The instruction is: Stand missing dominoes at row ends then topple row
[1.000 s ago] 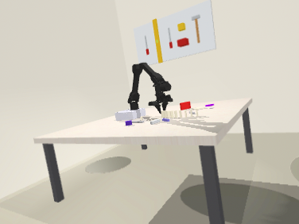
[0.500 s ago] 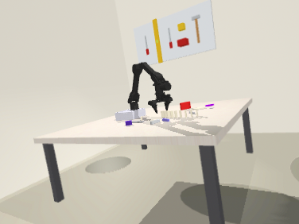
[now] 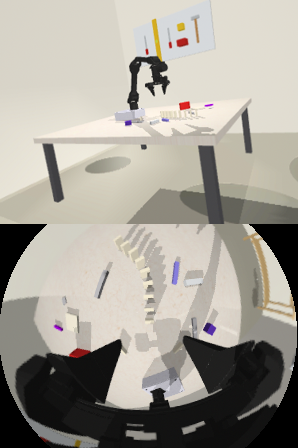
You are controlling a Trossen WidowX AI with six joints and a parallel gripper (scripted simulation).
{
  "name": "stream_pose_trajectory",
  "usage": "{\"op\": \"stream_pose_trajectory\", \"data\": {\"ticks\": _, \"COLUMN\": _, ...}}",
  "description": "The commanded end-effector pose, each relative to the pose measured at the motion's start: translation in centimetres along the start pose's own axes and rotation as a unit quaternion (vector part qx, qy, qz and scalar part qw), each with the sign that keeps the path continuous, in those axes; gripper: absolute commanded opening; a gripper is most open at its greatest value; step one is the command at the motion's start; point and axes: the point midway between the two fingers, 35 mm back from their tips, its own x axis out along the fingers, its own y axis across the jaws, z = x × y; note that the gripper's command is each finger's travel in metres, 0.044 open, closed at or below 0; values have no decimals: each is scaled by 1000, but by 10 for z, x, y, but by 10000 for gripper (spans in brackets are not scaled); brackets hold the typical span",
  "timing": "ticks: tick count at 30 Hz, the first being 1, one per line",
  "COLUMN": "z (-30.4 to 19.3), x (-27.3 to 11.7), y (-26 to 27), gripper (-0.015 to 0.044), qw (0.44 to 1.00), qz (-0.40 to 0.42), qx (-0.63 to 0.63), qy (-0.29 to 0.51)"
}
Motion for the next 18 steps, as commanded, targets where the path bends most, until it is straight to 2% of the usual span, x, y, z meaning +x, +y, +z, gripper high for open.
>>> {"op": "stream_pose_trajectory", "data": {"ticks": 1, "z": -10, "x": 13, "y": 21, "gripper": 440, "qw": 999, "qz": 1, "qx": -39, "qy": 8}}
{"op": "stream_pose_trajectory", "data": {"ticks": 8, "z": -78, "x": 65, "y": 110, "gripper": 440, "qw": 973, "qz": 9, "qx": -229, "qy": 11}}
{"op": "stream_pose_trajectory", "data": {"ticks": 11, "z": -97, "x": 75, "y": 120, "gripper": 440, "qw": 964, "qz": 10, "qx": -266, "qy": 11}}
{"op": "stream_pose_trajectory", "data": {"ticks": 15, "z": -98, "x": 77, "y": 121, "gripper": 440, "qw": 963, "qz": 10, "qx": -268, "qy": 11}}
{"op": "stream_pose_trajectory", "data": {"ticks": 18, "z": -97, "x": 103, "y": 124, "gripper": 440, "qw": 963, "qz": 10, "qx": -268, "qy": 11}}
